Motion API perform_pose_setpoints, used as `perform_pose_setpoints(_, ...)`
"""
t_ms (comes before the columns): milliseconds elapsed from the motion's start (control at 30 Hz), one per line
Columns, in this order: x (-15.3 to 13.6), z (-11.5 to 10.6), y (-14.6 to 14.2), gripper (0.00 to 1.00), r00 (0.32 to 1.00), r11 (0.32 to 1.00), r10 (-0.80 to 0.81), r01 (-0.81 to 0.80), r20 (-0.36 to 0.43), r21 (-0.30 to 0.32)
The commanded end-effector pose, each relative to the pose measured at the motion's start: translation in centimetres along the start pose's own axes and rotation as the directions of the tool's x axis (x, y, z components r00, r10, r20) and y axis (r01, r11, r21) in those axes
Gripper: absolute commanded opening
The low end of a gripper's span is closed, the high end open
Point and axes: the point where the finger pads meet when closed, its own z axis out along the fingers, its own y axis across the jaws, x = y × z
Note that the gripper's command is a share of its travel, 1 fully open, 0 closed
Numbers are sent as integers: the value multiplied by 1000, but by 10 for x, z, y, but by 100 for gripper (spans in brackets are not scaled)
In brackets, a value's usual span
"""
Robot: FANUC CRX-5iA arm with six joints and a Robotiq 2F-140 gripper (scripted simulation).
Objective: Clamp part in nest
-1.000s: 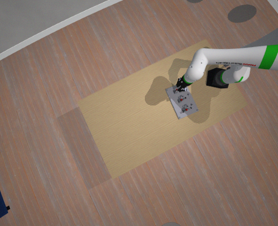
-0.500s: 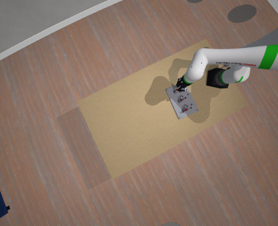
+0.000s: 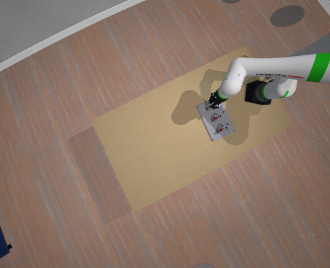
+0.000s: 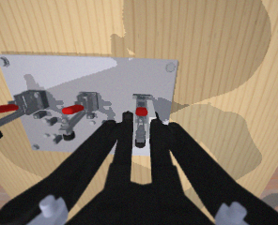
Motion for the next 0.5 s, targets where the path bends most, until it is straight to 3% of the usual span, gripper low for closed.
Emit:
perform_pose_setpoints(0, 2, 0, 0, 0, 1000, 1000, 0, 0, -1, 0)
perform_pose_setpoints(467, 12, 1, 0, 0, 1000, 1000, 0, 0, -1, 0)
